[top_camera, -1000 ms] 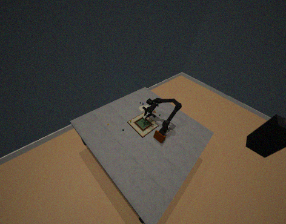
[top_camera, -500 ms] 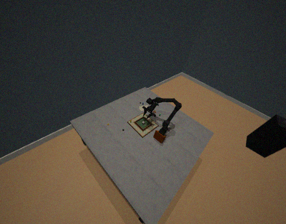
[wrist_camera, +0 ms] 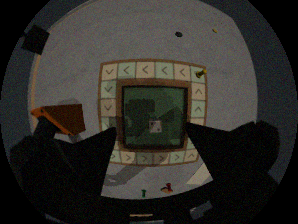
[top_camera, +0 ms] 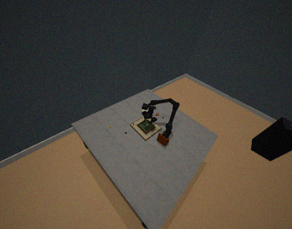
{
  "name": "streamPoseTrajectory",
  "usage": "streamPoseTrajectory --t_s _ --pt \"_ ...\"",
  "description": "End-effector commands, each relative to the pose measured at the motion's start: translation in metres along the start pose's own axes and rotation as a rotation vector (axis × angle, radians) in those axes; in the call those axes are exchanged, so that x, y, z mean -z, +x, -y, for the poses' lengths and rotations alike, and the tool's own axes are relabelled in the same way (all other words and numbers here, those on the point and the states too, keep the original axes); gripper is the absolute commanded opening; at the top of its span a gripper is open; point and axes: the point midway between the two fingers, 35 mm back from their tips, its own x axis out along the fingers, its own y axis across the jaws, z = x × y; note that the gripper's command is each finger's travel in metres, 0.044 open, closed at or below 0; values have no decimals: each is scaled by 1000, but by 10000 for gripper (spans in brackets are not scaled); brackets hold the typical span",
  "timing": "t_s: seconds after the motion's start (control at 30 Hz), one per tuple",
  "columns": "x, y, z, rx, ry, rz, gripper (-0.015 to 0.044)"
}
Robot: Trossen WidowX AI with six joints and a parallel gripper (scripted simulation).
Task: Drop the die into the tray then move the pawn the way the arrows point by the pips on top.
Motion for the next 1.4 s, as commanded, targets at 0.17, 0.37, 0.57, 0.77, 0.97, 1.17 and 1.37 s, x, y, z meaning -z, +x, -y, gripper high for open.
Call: streamPoseTrajectory --t_s 0.17,0.37,0.57,0.77,0.97,1.17,1.37 --pt "-7 3 5 33 48 -96 387" --pt "-30 2 44 79 609 -98 230" --pt "-56 9 81 131 1188 -83 200" --pt "-83 22 112 189 1766 -46 200" --pt "-102 35 128 233 2192 -1 200" --pt "-102 35 128 233 2192 -1 200" --pt "-102 35 128 233 2192 -1 200"
